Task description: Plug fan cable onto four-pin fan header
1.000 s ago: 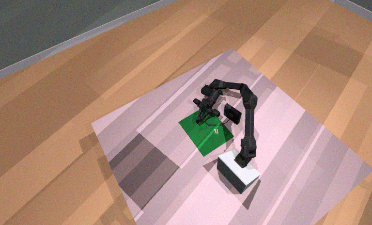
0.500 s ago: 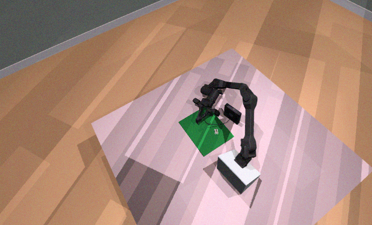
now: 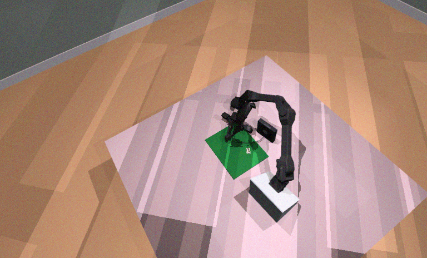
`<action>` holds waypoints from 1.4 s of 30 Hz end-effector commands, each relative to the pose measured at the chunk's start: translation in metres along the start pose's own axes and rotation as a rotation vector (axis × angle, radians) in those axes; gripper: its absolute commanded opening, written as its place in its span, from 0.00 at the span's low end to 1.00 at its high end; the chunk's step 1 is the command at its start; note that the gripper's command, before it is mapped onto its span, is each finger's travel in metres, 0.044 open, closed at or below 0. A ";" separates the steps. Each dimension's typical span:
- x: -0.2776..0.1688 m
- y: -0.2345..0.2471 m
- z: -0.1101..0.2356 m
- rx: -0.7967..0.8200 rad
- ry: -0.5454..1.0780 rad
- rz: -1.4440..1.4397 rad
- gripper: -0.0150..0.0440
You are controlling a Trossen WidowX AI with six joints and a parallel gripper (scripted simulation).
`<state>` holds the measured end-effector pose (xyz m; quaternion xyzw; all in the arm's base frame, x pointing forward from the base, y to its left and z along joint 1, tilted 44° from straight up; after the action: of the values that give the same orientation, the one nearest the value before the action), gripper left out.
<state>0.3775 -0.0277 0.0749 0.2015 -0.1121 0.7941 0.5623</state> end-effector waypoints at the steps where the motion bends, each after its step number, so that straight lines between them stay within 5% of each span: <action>1: -0.004 0.001 -0.001 0.003 0.001 0.003 0.25; 42: -0.034 0.009 -0.007 0.004 0.003 0.003 0.25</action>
<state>0.3779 -0.0554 0.0572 0.2000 -0.1117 0.7946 0.5623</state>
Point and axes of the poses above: the point midway between the two fingers, 35 mm back from their tips, its own z axis back along the fingers, its own y axis across the jaws, x = y × z, the point moved 2 cm from there along z, back along the fingers, and after that the axes turned 12 degrees about z, right-handed, at the moved point
